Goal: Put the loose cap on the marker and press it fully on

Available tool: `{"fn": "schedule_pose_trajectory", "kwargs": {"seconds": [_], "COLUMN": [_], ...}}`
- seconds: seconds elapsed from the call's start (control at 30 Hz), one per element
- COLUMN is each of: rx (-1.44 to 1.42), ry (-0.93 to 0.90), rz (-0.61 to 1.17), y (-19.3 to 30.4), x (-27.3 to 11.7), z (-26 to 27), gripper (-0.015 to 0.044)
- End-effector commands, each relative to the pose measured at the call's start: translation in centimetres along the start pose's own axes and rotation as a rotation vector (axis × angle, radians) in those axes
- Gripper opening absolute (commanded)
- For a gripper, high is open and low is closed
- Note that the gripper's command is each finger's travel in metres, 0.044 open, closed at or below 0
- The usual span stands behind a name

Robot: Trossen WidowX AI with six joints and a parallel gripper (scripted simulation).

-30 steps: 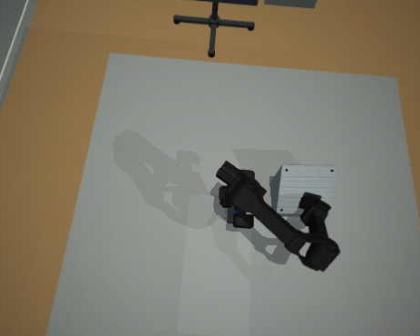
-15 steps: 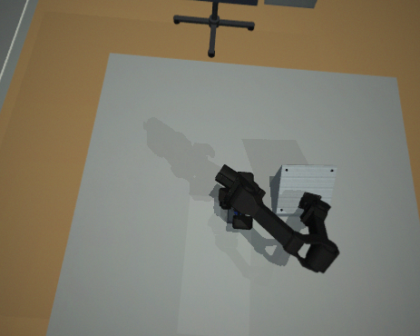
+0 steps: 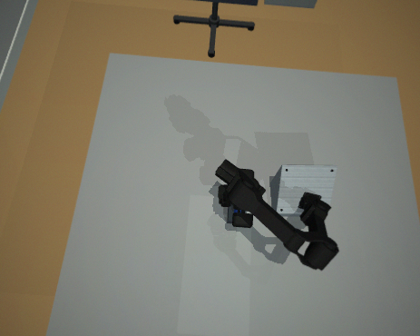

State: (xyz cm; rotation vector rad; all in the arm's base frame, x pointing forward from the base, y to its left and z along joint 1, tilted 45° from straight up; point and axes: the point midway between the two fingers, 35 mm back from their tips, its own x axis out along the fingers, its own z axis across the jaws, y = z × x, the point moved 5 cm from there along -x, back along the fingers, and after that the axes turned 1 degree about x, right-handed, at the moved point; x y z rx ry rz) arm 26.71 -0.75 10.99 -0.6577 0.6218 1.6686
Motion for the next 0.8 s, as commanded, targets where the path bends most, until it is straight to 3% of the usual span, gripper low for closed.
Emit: {"fn": "schedule_pose_trajectory", "kwargs": {"seconds": [0.0,0.17,0.7,0.77], "rx": [-0.002,-0.002,-0.002,-0.002], "ry": [0.007,0.005,0.005,0.005], "rz": [-0.013,-0.012,-0.012,-0.012], "y": [0.0,0.3,0.3,0.3], "x": [-4.1,-6.0,-6.0,-6.0], "z": [-0.1,-0.1,-0.1,-0.1], "gripper": [0.0000,0.0000,0.0420,0.0440]}}
